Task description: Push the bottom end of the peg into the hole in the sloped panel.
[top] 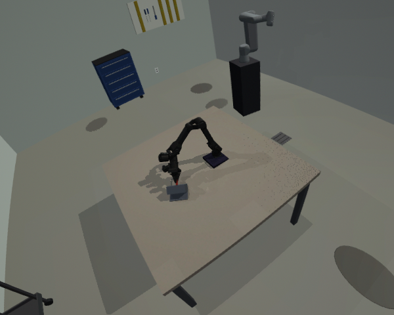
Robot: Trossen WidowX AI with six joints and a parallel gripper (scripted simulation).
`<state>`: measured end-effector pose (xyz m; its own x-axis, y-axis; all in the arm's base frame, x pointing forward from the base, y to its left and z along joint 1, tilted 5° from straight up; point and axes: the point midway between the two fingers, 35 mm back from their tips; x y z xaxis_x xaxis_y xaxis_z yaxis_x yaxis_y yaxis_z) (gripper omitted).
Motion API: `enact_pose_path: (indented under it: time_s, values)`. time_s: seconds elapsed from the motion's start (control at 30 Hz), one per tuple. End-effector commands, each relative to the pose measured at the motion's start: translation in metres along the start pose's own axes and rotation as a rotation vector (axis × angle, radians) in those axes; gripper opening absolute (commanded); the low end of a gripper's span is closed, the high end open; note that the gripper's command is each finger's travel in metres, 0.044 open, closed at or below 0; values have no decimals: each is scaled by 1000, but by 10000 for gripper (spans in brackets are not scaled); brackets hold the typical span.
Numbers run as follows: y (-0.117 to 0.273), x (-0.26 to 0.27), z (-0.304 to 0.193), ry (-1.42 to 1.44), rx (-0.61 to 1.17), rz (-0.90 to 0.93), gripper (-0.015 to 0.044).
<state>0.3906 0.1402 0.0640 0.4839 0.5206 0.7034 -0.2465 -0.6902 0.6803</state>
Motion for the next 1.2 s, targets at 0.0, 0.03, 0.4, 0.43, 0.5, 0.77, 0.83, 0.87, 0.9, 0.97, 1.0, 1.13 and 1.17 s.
enact_pose_path:
  time_s: [0.0, 0.03, 0.4, 0.43, 0.5, 0.77, 0.83, 0.87, 0.9, 0.97, 1.0, 1.13, 1.17]
  values:
    - [0, 0, 0, 0, -1, -1, 315]
    - [0, 0, 0, 0, -1, -1, 341]
    - [20, 0, 3, -3, -2, -7, 440]
    - [22, 0, 3, -3, -2, -8, 440]
    - [26, 0, 3, -4, -3, -9, 440]
    - [43, -1, 5, -7, -3, -14, 440]
    - [47, -1, 5, -7, -4, -15, 440]
    - [49, -1, 5, -8, -4, -15, 440]
    - [52, -1, 6, -8, -4, -16, 440]
    - [56, -1, 6, -9, -4, -17, 440]
    - [58, -1, 6, -9, -4, -17, 440]
    - [66, -2, 6, -11, -4, -18, 440]
    - [68, -2, 6, -11, -4, -19, 440]
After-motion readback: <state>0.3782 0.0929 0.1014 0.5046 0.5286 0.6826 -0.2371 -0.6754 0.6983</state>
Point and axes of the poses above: the point midway between the two fingers, 35 mm back from their tips, its own y axis back along the fingers, its own x axis across the jaws, z = x × y, and after that the axes turned 15 degrees about -y, right-handed
